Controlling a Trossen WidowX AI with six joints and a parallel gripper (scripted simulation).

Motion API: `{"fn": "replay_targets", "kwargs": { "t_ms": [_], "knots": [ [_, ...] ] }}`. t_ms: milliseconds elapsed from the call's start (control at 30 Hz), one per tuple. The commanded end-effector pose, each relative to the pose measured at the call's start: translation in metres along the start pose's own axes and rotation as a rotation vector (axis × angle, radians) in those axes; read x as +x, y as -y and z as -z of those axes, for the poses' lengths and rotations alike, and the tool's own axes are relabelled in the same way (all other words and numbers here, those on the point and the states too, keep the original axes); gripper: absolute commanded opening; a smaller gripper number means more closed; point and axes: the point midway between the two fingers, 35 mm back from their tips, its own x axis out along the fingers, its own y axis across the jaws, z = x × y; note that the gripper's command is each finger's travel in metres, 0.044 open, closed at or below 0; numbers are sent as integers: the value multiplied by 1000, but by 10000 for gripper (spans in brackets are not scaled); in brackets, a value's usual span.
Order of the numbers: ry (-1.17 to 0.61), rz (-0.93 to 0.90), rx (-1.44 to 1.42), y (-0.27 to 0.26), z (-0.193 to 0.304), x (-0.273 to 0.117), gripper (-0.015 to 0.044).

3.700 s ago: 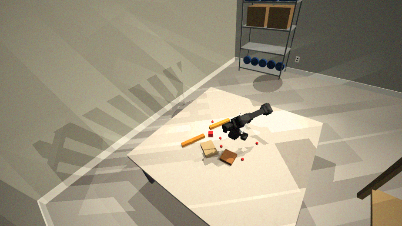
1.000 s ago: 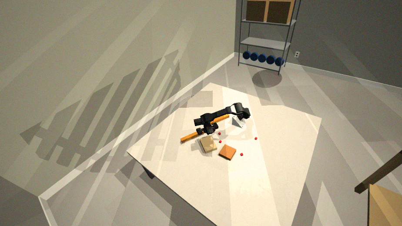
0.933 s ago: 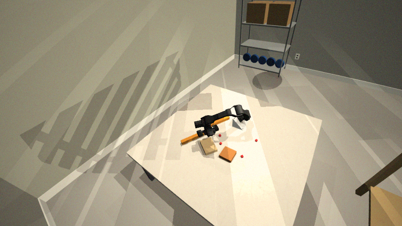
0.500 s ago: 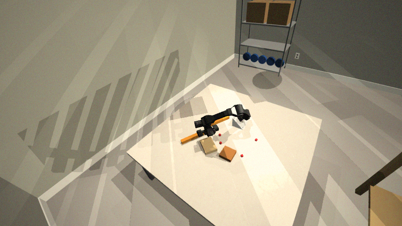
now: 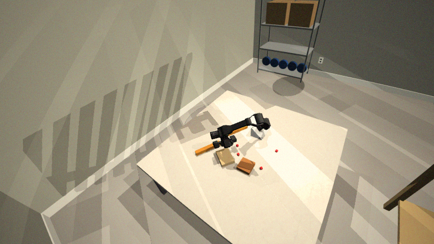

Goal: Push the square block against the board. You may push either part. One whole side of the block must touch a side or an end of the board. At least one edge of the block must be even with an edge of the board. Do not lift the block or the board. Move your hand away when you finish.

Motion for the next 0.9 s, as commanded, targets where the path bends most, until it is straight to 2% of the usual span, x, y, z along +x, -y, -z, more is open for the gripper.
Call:
{"fn": "replay_targets", "kwargs": {
  "t_ms": [0, 433, 867],
  "knots": [
    [5, 0, 2, 0, -4, 0, 0],
    [5, 0, 2, 1, -12, 0, 0],
    [4, 1, 2, 1, 7, 0, 0]
  ]
}}
